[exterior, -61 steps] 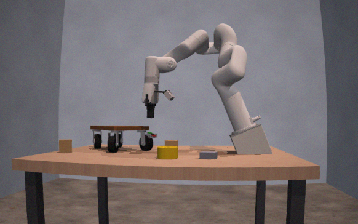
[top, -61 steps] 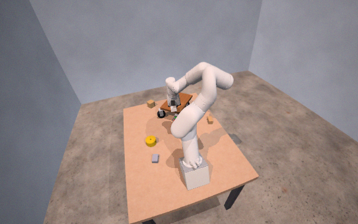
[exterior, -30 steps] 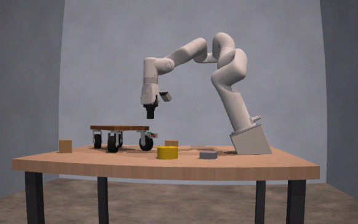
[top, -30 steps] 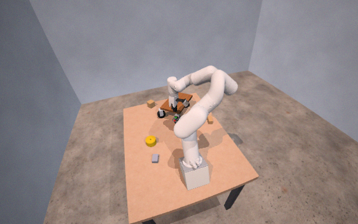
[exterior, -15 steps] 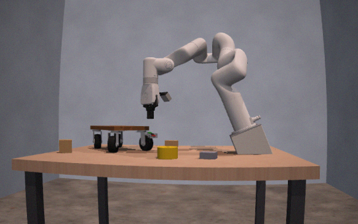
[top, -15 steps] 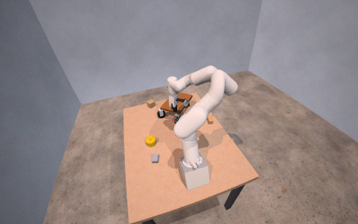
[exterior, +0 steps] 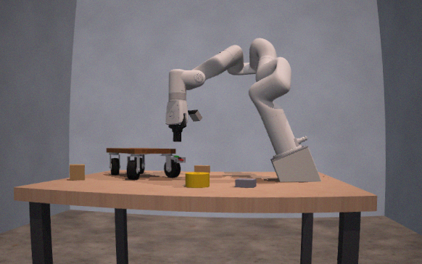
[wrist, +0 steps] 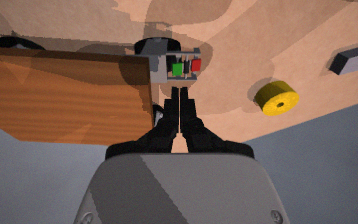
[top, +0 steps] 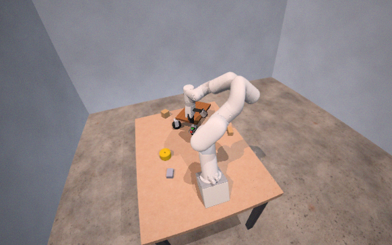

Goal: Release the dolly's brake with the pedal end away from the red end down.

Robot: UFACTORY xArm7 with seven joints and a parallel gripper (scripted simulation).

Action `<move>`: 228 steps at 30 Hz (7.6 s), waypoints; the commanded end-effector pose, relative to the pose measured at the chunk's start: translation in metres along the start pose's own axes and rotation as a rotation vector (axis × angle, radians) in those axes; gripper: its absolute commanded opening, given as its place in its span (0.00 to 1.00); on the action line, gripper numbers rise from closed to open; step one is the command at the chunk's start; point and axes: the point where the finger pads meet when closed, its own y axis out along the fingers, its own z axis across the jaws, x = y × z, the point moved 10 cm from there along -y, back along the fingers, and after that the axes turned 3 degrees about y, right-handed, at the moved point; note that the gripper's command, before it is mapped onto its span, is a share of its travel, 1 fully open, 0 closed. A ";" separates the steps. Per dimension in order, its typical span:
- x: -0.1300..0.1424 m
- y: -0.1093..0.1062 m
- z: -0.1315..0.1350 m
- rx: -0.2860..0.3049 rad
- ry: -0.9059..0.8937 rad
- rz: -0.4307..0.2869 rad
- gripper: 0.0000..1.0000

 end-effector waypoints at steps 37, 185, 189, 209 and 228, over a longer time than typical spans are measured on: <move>0.000 0.057 -0.001 -0.002 0.000 -0.002 0.00; 0.001 -0.008 -0.002 -0.002 0.000 -0.002 0.00; 0.001 -0.008 -0.002 -0.002 0.000 -0.002 0.00; 0.001 -0.008 -0.002 -0.002 0.000 -0.002 0.00; 0.001 -0.008 -0.002 -0.002 0.000 -0.002 0.00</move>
